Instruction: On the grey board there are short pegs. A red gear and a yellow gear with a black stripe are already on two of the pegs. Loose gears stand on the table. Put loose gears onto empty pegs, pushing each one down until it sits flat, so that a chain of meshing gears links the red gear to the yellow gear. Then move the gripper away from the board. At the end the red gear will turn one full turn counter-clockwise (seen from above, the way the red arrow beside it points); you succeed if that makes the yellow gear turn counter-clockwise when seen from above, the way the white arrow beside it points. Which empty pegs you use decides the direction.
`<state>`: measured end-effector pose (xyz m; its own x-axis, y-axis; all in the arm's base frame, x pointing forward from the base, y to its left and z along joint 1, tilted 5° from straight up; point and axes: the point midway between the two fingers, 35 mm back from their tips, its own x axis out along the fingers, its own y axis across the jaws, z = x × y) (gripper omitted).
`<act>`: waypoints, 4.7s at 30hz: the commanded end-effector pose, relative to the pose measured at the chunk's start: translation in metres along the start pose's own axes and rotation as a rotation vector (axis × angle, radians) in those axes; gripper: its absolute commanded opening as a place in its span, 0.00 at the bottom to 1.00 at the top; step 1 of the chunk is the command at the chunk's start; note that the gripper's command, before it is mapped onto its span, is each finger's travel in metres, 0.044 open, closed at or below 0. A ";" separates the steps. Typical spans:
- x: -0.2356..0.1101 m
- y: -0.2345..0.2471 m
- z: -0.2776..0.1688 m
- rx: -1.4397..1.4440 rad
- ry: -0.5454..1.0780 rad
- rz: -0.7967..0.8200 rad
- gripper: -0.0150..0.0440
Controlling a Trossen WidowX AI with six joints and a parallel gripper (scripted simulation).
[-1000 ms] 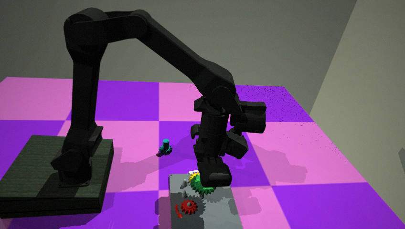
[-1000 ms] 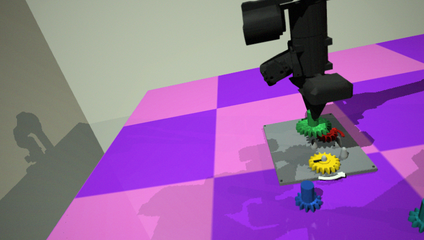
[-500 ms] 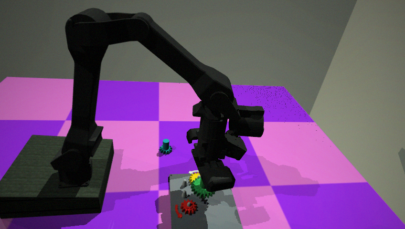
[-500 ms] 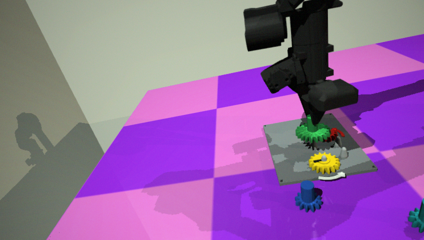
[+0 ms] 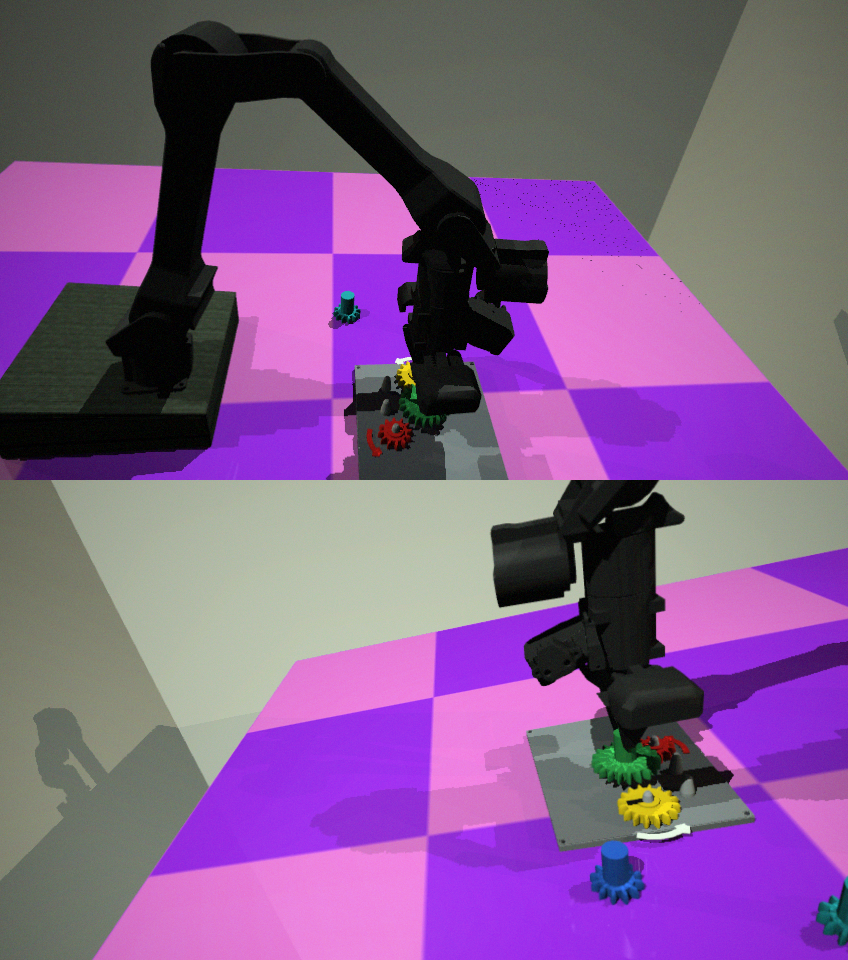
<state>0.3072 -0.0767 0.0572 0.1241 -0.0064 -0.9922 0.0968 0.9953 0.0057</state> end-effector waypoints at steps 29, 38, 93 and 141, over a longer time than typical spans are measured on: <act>0.006 0.000 -0.002 -0.150 0.008 0.005 0.25; 0.008 0.000 0.000 -0.108 0.008 0.005 0.25; -0.037 0.000 -0.001 0.000 0.008 0.004 0.49; -0.080 0.000 -0.004 -0.006 0.009 0.003 1.00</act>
<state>0.2945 -0.0756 0.1349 0.1150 -0.0028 -0.9934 0.0934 0.9956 0.0080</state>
